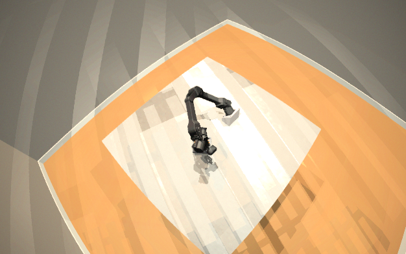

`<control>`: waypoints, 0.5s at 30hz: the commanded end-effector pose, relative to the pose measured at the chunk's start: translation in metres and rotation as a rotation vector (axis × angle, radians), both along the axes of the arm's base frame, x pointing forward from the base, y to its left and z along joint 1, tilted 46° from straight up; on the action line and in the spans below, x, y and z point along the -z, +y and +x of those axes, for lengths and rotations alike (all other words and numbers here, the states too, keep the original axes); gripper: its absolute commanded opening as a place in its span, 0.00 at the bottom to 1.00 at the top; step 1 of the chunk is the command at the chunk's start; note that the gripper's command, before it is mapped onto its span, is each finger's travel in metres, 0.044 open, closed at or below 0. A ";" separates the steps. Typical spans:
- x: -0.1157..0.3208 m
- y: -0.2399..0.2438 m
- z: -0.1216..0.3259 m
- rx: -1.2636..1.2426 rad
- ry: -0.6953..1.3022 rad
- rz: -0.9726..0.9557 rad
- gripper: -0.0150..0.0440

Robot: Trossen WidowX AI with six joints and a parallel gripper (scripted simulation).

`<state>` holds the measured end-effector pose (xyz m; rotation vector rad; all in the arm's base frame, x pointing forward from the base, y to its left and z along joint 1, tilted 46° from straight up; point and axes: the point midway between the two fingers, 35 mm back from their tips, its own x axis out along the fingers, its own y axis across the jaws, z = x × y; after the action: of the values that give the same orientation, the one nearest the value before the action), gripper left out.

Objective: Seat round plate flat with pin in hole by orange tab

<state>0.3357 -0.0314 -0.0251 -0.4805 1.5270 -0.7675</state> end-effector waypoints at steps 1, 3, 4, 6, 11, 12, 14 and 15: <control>0.000 -0.004 0.001 0.001 0.011 -0.006 0.25; 0.000 -0.005 0.003 0.001 0.011 -0.006 0.25; -0.001 -0.005 0.003 0.001 0.011 -0.006 0.25; -0.001 -0.006 0.004 0.001 0.011 -0.006 0.25; -0.003 -0.009 0.007 0.001 0.011 -0.006 0.25; -0.003 -0.010 0.008 0.001 0.011 -0.006 0.25; -0.005 -0.007 0.009 0.000 0.010 -0.006 0.25; -0.007 -0.004 0.009 0.000 0.010 -0.005 0.25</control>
<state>0.3432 -0.0381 -0.0205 -0.4838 1.5328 -0.7707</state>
